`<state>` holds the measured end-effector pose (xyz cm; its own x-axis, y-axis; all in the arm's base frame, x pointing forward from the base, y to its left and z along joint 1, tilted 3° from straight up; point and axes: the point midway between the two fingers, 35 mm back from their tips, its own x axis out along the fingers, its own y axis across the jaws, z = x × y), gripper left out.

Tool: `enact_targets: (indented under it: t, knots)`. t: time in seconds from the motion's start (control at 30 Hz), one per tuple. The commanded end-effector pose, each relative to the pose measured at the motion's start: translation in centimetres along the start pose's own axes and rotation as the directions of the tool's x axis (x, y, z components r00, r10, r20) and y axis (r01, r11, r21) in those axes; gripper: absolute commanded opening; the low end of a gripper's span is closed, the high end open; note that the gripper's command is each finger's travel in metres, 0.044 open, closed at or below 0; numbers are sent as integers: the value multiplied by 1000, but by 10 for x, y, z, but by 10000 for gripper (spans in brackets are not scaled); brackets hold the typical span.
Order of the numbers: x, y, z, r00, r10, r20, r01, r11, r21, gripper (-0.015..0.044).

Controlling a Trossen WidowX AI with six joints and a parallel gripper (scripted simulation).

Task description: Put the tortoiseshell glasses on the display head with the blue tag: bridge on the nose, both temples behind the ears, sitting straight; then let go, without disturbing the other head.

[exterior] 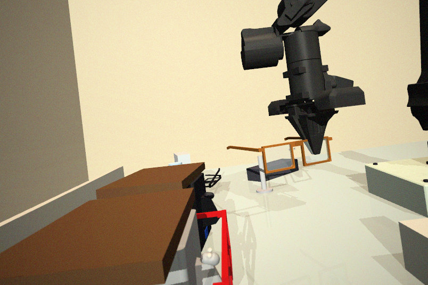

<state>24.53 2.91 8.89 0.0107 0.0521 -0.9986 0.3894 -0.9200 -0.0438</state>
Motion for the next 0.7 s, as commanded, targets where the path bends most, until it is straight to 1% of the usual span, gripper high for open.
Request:
enact_targets:
  t: [0.0, 0.67]
  knots:
    - [6, 0, 0, 1000, -4, 7, 4, 1000, 7, 0]
    - [24, 0, -1, 1000, -4, 7, 4, 1000, 7, 0]
